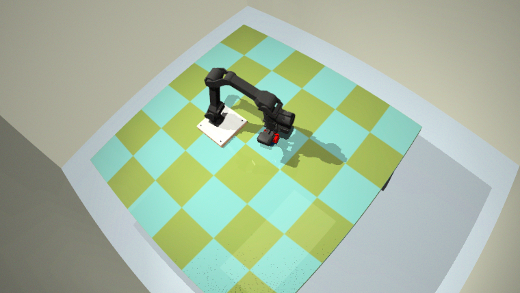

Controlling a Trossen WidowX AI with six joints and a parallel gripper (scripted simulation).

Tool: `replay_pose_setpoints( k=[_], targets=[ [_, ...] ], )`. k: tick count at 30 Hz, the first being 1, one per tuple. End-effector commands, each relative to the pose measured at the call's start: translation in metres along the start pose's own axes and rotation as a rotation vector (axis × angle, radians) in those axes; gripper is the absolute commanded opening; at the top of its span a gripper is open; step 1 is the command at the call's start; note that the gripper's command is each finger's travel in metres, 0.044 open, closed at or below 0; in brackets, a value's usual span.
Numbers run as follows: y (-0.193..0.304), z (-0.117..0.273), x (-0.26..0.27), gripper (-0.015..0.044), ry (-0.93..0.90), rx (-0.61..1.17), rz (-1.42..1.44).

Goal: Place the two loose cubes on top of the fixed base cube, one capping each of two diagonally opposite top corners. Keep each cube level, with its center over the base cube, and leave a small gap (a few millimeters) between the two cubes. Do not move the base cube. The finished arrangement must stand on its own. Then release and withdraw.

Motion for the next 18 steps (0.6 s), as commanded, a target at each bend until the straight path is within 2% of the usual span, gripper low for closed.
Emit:
replay_pose_setpoints(
  k=[1,18],
  targets=[
    [-0.001,0.008,0.0,0.0205,0.001,-0.006,0.0],
    [-0.001,0.039,0.0,0.0205,0.001,-0.006,0.0]
  ],
)
Point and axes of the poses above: the point midway between the two fingers, 35 mm back from their tips, its own z axis back along the fingers, its own x axis across the jaws, y = z × x, the point moved 4 cm from there along z, back along the fingers, and after that the axes turned 10 degrees about z, right-handed, at the moved point
